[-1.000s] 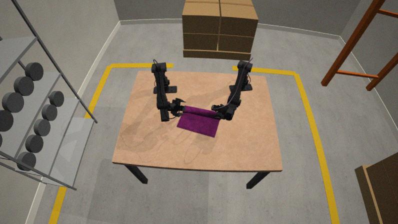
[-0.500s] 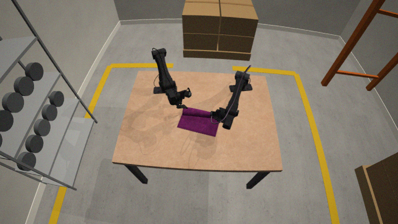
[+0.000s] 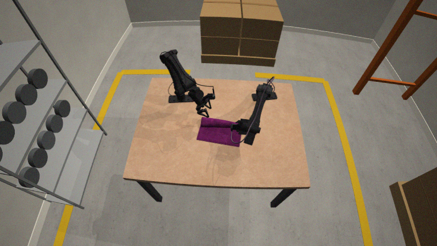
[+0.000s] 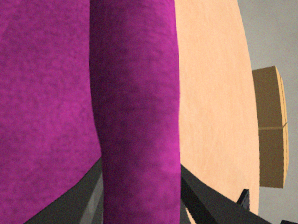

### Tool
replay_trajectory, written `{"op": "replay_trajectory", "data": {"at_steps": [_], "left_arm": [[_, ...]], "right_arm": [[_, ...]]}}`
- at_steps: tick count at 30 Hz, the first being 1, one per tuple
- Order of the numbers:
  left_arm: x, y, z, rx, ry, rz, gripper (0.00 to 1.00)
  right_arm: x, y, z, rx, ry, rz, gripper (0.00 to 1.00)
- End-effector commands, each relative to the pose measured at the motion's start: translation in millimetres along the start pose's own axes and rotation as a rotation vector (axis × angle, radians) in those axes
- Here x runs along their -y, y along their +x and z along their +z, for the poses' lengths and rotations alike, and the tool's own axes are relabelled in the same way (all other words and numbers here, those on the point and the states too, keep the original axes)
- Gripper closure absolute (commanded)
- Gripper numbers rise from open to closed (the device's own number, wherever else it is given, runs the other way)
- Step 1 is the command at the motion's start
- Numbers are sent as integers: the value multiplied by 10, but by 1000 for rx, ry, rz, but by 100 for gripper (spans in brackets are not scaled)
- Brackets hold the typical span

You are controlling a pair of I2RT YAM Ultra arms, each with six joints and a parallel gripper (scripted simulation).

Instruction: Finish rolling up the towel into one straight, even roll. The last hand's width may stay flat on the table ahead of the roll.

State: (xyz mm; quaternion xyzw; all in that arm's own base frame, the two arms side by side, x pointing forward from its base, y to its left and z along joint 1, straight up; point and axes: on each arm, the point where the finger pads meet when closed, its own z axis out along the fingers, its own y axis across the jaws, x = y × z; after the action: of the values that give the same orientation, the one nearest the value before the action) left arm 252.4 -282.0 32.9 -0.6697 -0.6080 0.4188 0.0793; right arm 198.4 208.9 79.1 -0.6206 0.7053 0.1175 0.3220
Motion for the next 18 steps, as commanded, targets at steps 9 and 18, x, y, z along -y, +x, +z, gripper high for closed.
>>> {"op": "replay_trajectory", "data": {"at_steps": [9, 18], "left_arm": [[-6, -17, -20, 10, 52, 6, 67], [-8, -15, -18, 10, 52, 6, 67]], "right_arm": [[475, -22, -90, 26, 102, -54, 2], [409, 149, 126, 29, 97, -60, 2]]}}
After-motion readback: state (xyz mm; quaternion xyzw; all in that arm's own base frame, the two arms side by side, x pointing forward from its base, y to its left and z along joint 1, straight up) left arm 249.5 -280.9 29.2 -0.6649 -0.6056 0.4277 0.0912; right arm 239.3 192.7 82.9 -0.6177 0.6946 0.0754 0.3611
